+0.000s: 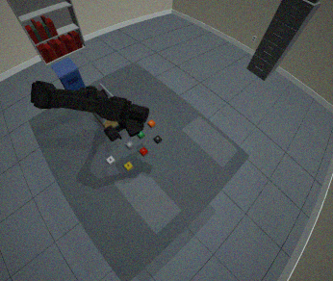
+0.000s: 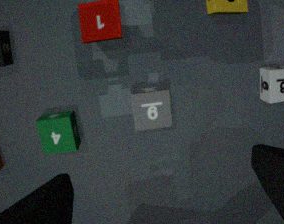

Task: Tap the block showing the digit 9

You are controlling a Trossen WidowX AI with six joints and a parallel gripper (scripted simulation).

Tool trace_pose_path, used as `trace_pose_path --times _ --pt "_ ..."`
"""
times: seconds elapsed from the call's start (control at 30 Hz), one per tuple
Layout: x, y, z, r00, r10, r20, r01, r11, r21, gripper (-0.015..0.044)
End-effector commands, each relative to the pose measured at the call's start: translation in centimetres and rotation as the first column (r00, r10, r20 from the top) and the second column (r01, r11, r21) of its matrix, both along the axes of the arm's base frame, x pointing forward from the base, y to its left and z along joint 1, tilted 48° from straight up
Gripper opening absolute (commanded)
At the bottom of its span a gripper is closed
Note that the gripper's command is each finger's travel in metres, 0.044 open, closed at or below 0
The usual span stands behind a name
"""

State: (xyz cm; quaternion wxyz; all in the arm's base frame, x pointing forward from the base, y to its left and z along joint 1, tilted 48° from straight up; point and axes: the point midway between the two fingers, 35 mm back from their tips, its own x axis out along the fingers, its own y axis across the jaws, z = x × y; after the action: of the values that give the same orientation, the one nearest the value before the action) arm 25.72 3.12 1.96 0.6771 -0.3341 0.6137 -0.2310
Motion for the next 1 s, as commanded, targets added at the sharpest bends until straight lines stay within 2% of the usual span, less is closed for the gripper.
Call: trace_pose_path --times 0.0,0.27,0.33,0.5,0.73,0.97 --pt "-0.1 0.1 -0.1 1.0 -0.002 0.002 0.002 1.0 0.003 0.04" --pt "-0.1 0.1 -0.1 1.0 -0.002 0.002 0.002 1.0 0.003 0.04" --pt "0.2 -0.6 -1.0 1.0 -0.001 0.002 0.001 1.0 0.006 0.0348" --pt "1.0 -5.6 -5.4 1.0 -0.002 0.003 0.002 1.0 0.0 0.0216" --pt "1.0 -5.8 -5.6 1.0 -0.002 0.003 0.002 1.0 -0.001 0.0032" --pt "1.0 -5.8 -5.6 1.0 -0.002 0.003 0.002 1.0 -0.001 0.002"
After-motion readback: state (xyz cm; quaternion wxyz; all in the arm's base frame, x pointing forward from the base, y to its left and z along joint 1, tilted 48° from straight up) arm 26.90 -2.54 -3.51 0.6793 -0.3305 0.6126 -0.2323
